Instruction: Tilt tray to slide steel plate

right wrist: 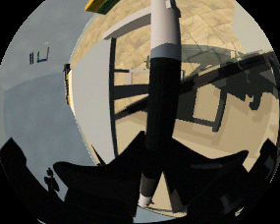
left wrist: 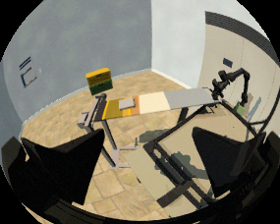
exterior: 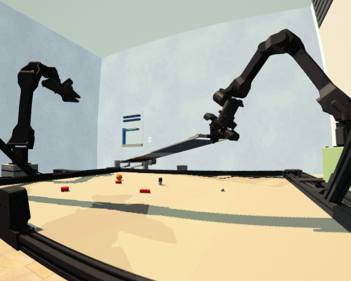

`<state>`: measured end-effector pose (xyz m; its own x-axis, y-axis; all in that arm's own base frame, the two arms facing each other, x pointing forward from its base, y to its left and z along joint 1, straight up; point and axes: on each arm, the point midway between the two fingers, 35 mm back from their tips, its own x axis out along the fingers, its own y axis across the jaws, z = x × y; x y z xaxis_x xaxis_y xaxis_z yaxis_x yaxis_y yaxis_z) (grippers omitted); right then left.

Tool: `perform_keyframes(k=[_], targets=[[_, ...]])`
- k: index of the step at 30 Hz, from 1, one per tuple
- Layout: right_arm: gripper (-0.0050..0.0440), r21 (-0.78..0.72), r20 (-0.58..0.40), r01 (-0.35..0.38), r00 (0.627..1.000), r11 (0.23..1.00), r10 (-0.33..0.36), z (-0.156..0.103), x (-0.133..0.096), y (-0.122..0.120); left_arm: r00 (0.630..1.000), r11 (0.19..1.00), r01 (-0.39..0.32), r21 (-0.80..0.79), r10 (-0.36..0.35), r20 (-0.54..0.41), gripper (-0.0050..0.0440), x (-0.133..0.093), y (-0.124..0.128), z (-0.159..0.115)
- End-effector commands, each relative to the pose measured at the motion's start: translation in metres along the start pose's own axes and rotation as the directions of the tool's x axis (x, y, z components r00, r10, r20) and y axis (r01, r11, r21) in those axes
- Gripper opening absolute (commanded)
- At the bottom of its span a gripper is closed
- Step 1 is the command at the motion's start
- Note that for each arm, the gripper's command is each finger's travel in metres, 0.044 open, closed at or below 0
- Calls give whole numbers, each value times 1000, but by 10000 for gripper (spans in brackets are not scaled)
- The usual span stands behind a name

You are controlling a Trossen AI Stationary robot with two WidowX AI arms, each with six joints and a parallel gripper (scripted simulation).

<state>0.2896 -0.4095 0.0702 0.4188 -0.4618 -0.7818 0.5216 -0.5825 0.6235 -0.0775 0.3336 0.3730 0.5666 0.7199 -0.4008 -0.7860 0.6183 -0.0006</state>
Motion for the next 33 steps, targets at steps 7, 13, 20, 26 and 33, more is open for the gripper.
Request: perform_keyframes(k=[7,13,20,26,33], targets=[[0,-1,4,-45,999,999,45,1,2,2,1000,1000,2,2,-2,2,440,0,-1,1],[0,-1,4,-39,999,999,39,1,3,1,1000,1000,2,2,-2,2,440,0,-1,1],[0,-1,4,-42,999,999,42,1,2,2,1000,1000,2,2,-2,2,440,0,-1,1],[0,-1,4,-42,999,999,42,1,2,2,1000,1000,2,2,-2,2,440,0,-1,1],[0,-1,4,-42,999,999,42,1,2,2,1000,1000,2,2,-2,2,440,0,-1,1]])
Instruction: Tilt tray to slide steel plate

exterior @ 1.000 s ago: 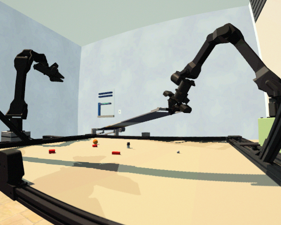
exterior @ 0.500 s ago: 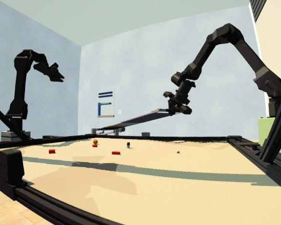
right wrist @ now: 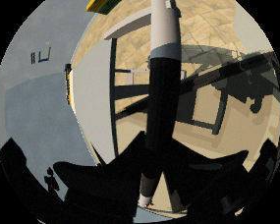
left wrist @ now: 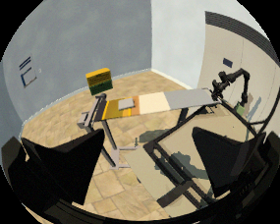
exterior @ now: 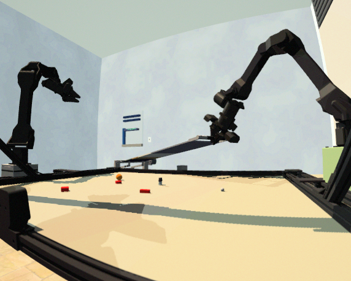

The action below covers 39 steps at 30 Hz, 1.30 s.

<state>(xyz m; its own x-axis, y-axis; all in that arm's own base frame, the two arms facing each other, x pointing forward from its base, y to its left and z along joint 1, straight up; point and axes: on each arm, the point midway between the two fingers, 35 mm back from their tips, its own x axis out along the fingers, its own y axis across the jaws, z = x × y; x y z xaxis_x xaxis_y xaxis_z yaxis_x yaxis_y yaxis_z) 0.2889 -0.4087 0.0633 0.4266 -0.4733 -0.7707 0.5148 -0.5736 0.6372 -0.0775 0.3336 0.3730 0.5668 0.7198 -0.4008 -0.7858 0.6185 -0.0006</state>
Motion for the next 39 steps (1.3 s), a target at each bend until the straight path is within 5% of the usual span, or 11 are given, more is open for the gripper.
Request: perform_keyframes(k=[1,39], targets=[[0,0,2,-24,1000,1000,24,1,-3,7,1000,1000,2,2,-2,2,440,0,-1,1],[0,0,2,-45,999,999,45,1,-19,26,1000,1000,2,2,-2,2,440,0,-1,1]])
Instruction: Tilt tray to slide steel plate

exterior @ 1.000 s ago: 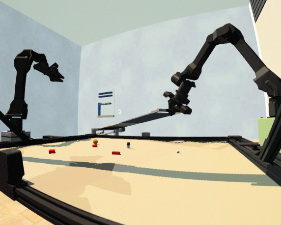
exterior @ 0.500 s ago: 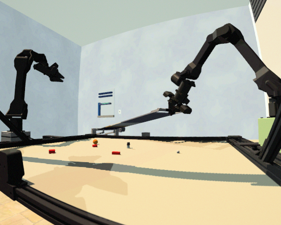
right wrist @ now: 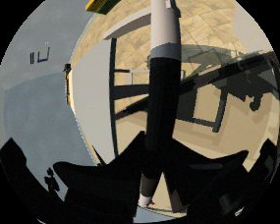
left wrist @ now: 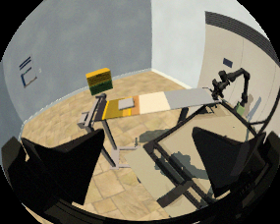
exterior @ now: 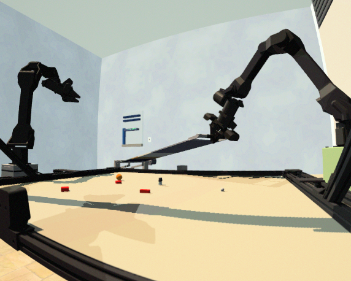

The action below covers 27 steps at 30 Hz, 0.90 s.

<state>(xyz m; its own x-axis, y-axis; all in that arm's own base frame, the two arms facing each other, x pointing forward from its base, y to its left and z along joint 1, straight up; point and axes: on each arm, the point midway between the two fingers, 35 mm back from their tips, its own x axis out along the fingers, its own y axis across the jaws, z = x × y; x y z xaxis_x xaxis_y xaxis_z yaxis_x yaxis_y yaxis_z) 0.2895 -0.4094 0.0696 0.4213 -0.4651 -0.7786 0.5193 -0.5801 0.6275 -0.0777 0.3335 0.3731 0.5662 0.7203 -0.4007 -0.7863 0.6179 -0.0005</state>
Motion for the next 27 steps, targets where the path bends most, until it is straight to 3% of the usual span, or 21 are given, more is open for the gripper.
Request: perform_keyframes(k=[1,27], targets=[[0,-1,3,-58,998,998,58,1,-15,21,1000,1000,3,2,-3,2,440,0,-1,1],[0,-1,3,-54,999,999,54,1,-8,13,1000,1000,3,2,-3,2,440,0,-1,1]])
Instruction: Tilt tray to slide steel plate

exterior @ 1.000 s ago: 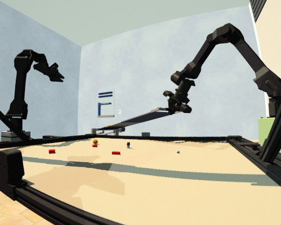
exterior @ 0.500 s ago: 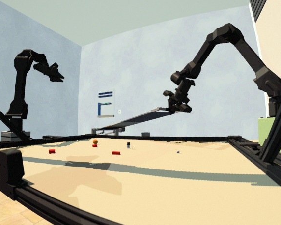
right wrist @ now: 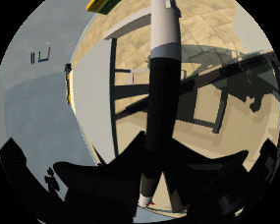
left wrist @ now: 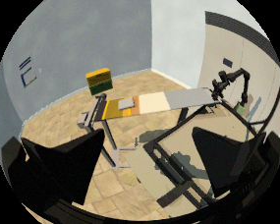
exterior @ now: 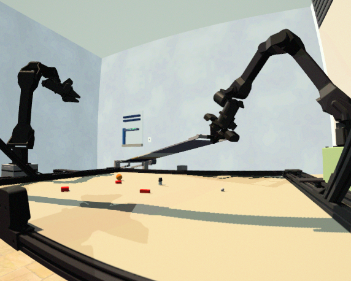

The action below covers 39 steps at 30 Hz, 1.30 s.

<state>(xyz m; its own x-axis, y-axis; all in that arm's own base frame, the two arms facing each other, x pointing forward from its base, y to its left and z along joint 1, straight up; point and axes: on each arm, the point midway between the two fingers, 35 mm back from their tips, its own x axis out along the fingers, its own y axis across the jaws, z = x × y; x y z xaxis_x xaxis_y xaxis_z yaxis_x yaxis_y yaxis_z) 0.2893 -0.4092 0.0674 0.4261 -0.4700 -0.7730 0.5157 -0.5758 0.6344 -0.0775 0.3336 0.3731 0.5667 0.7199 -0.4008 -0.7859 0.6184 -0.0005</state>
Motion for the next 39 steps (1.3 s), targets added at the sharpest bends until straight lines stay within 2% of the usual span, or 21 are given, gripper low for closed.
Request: perform_keyframes(k=[1,39], targets=[[0,0,4,-45,999,999,45,1,-9,15,1000,1000,2,2,-2,2,440,0,-1,1],[0,0,4,-50,999,999,50,1,-16,23,1000,1000,2,2,-2,2,440,0,-1,1]])
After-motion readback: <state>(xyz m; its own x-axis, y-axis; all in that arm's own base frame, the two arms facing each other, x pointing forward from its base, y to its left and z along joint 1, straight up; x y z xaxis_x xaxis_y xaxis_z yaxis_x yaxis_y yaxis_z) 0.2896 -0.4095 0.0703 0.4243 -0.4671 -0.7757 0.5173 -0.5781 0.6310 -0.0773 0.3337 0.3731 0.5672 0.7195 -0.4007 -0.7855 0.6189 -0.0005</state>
